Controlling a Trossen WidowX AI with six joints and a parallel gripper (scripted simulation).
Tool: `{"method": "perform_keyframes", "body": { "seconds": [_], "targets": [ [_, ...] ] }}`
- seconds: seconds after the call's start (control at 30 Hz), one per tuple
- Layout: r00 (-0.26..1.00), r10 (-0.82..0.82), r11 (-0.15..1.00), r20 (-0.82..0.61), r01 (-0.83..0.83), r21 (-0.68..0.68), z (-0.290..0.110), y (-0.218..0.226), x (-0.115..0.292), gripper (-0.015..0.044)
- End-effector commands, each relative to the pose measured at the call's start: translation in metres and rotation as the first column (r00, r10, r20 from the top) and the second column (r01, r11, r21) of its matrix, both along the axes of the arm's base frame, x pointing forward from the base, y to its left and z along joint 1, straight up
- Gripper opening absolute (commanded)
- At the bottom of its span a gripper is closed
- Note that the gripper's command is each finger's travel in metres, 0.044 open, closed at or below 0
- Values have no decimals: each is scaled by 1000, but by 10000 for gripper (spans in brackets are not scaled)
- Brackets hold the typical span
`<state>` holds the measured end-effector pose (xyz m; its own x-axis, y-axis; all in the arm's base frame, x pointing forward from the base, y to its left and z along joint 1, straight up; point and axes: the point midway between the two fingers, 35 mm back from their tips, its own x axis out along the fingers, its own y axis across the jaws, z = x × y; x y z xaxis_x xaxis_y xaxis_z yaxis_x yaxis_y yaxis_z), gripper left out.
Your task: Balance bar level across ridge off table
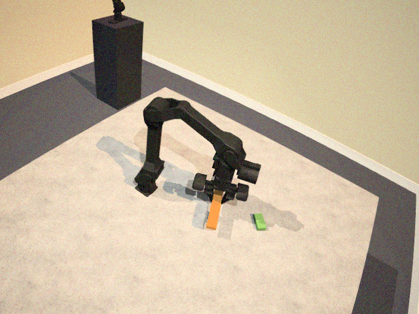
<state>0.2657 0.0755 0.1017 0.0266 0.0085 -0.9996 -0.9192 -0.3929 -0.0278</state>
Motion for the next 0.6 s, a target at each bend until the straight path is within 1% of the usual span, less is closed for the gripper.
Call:
{"method": "perform_keyframes", "body": {
  "seconds": [0.0,0.57],
  "targets": [
    [1000,6,1000,1,-6,-1,0,0,0,0],
    [1000,6,1000,1,-6,-1,-2,0,0,0]
  ]
}}
